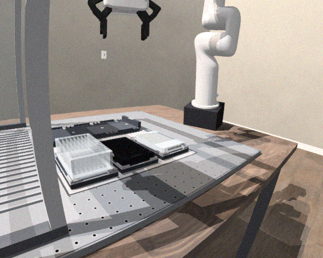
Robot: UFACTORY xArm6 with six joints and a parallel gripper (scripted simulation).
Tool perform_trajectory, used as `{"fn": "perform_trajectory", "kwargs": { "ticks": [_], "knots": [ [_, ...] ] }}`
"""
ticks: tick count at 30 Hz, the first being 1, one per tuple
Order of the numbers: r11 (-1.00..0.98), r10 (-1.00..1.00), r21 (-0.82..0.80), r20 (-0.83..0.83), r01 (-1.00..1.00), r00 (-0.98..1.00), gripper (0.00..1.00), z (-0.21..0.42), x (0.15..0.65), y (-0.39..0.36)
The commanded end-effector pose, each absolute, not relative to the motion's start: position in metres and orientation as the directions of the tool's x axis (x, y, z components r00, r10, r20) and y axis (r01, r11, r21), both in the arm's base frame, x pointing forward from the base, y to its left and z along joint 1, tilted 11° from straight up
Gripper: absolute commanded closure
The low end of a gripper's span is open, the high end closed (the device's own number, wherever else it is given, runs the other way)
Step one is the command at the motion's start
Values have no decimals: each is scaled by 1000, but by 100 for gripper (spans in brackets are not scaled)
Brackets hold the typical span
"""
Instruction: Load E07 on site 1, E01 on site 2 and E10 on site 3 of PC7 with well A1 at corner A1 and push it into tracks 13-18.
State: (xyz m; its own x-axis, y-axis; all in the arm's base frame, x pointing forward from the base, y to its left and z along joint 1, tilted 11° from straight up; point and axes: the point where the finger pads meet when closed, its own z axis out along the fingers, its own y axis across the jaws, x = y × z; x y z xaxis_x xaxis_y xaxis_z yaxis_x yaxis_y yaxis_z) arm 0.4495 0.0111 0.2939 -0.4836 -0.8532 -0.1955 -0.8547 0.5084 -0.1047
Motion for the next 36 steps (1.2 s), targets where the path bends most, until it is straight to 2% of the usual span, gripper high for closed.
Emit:
{"fn": "perform_trajectory", "kwargs": {
  "ticks": [1, 36],
  "knots": [
    [497, -860, -115, -192, -860, -472, 0, 279, 447, 15],
    [209, -977, -173, -80, -962, -198, 0, 161, 397, 48]
  ]
}}
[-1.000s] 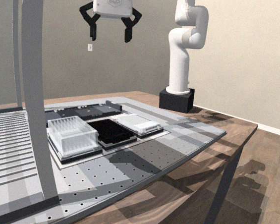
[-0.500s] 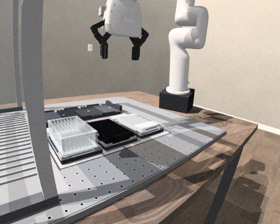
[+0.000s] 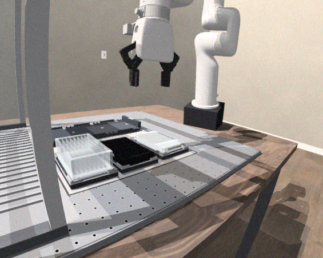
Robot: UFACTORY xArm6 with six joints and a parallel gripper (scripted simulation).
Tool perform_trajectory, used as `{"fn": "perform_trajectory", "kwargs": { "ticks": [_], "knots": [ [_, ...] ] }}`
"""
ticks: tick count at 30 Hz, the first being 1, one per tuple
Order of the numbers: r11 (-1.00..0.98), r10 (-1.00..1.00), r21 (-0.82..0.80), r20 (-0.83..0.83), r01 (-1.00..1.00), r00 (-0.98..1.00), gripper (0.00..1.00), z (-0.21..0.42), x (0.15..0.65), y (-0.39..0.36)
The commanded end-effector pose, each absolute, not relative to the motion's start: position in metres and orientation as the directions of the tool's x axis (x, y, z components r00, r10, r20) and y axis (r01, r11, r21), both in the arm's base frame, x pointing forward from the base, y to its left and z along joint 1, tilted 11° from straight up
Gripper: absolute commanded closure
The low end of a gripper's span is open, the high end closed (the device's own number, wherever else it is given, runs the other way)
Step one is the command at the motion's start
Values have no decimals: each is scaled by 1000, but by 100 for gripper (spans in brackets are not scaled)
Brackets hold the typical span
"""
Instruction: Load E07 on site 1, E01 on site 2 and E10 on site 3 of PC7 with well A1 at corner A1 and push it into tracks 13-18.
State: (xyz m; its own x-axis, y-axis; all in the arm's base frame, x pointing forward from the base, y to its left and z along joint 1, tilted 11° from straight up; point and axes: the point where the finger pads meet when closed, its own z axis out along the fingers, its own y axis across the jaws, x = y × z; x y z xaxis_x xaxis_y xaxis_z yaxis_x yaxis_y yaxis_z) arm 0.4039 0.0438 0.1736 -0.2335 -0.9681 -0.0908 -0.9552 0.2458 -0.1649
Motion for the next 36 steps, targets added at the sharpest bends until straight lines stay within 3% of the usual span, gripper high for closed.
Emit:
{"fn": "perform_trajectory", "kwargs": {
  "ticks": [1, 36],
  "knots": [
    [209, -977, -173, -80, -962, -198, 0, 157, 394, 49],
    [141, -989, -180, -60, -973, -133, 0, 116, 380, 56]
  ]
}}
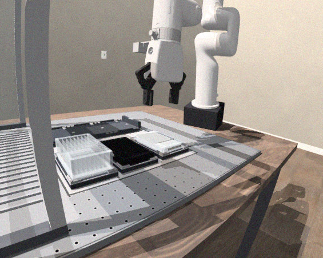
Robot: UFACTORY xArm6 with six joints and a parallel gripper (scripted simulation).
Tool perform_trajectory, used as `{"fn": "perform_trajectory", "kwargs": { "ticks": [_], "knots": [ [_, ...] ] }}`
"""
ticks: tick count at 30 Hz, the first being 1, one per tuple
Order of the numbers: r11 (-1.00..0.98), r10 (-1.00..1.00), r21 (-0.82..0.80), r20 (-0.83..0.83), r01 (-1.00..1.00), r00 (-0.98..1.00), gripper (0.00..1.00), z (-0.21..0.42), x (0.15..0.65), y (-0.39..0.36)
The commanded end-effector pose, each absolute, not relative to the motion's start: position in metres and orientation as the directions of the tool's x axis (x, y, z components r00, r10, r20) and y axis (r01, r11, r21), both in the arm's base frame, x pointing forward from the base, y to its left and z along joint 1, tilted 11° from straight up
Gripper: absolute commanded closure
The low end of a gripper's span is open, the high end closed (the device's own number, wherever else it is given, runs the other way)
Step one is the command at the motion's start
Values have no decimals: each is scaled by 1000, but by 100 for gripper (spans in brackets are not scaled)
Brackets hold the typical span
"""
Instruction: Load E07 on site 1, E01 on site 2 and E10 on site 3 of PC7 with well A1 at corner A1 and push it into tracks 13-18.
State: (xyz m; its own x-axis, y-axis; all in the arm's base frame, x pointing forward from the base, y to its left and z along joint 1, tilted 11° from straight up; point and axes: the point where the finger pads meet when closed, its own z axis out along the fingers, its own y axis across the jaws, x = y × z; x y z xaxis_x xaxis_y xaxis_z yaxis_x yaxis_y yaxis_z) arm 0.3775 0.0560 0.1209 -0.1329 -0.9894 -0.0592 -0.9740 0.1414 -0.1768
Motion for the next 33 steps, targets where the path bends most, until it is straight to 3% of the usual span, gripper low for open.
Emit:
{"fn": "perform_trajectory", "kwargs": {
  "ticks": [1, 33],
  "knots": [
    [141, -989, -180, -60, -973, -133, 0, 115, 380, 56],
    [141, -989, -180, -60, -974, -133, 0, 69, 389, 58]
  ]
}}
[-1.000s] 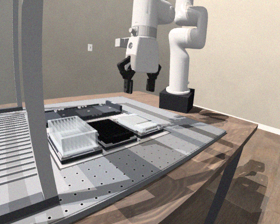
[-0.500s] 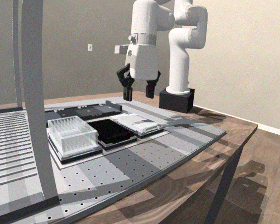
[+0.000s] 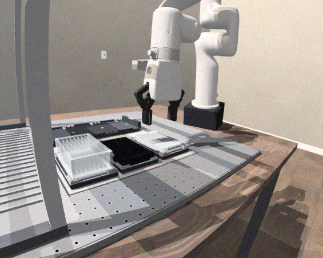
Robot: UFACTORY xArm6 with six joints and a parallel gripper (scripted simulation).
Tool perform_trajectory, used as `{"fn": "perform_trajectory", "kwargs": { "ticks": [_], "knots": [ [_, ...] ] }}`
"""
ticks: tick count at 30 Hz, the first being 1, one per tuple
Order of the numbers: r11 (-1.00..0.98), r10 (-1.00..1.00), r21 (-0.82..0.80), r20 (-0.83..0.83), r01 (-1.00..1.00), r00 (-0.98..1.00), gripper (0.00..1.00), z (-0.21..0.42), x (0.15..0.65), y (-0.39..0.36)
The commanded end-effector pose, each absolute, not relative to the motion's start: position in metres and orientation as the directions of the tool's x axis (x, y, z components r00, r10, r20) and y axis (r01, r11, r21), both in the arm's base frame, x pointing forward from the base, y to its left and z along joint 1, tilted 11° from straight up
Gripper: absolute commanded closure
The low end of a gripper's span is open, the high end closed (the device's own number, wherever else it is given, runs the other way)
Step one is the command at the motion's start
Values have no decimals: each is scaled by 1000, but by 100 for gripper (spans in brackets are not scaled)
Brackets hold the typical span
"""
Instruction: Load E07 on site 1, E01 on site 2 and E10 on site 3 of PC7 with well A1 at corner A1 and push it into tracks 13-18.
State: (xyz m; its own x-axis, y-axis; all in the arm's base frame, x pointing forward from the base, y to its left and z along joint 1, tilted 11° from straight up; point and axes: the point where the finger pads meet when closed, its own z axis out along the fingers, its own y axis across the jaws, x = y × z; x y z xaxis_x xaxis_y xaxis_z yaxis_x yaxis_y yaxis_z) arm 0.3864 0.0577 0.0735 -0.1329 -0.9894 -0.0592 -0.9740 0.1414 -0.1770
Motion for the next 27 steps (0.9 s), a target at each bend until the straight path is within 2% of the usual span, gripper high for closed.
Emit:
{"fn": "perform_trajectory", "kwargs": {
  "ticks": [1, 27],
  "knots": [
    [141, -989, -180, -60, -974, -133, 0, 67, 389, 58],
    [141, -989, -179, -60, -974, -133, 0, 42, 393, 59]
  ]
}}
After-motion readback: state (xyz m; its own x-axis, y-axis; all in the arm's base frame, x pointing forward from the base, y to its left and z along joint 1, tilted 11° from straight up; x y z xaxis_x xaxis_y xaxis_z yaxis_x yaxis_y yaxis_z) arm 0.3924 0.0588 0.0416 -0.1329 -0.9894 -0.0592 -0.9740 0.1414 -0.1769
